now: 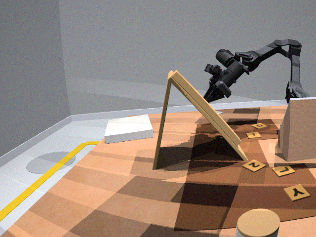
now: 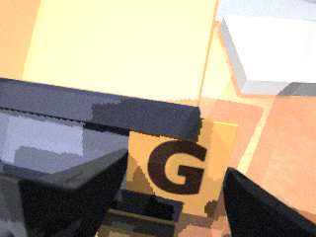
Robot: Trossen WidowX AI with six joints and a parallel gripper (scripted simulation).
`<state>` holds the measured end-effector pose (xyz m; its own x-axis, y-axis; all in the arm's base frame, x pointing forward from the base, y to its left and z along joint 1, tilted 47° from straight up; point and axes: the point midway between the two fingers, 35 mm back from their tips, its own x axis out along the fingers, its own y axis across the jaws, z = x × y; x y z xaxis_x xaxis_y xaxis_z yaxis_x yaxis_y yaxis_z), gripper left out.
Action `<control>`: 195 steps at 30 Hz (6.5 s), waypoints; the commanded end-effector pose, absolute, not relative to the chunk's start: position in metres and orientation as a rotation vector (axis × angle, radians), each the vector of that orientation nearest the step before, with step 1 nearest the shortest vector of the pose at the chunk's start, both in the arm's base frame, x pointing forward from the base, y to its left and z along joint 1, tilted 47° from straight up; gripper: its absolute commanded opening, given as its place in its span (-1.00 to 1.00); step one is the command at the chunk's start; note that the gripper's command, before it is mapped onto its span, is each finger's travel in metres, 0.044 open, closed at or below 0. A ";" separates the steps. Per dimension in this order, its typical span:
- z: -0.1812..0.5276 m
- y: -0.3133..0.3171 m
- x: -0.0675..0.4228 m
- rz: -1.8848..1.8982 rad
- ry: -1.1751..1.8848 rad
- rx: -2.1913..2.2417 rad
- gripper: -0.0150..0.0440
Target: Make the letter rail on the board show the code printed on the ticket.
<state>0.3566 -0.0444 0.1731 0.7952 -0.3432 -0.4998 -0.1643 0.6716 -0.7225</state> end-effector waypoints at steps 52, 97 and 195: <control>0.147 -0.022 0.350 -0.110 0.667 -0.842 -0.49; 0.121 0.002 0.344 -0.109 0.668 -0.840 -0.49; 0.131 0.028 0.308 -0.102 0.676 -0.843 -0.49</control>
